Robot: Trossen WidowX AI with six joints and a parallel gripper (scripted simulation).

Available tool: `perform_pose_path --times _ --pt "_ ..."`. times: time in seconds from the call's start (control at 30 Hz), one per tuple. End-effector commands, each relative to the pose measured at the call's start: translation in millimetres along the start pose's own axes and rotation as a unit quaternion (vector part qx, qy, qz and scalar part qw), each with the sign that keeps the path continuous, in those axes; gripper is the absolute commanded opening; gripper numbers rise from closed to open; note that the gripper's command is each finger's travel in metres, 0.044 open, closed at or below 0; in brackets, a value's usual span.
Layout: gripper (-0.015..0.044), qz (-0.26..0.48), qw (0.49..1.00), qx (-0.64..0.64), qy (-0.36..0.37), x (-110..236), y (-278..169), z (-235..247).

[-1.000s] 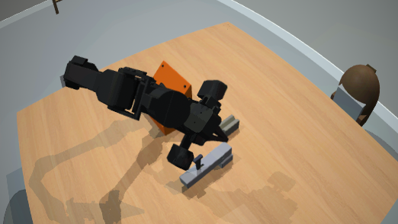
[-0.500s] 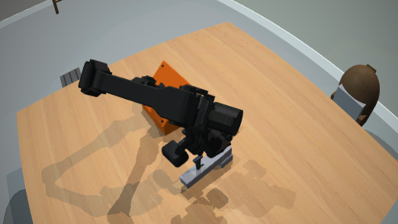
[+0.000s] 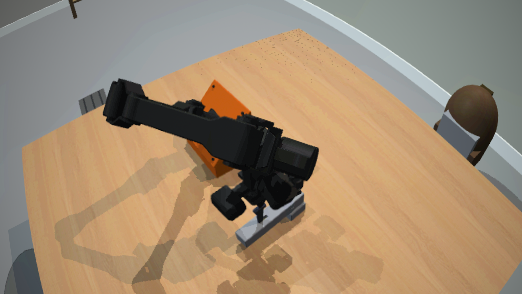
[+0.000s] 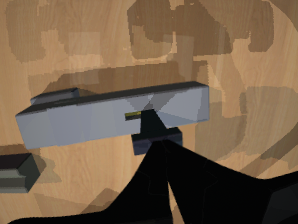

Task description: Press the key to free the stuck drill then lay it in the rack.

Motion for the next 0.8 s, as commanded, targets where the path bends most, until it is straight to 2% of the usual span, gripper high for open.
perform_pose_path --times 0.0,0.77 --pt "0.0000 0.004 1.000 0.004 -0.004 -7.9 -1.5 0.5" --pt "0.0000 0.004 1.000 0.004 -0.004 -16.2 -0.1 1.0"
Point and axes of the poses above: the point midway between the two fingers, 35 mm back from their tips, its own x axis back along the fingers, its own z axis across the jaws, y = z × x, the point moved 2 cm from there along x, back along the fingers, and after that the axes turned 2 degrees about x, right-handed, at the moved point
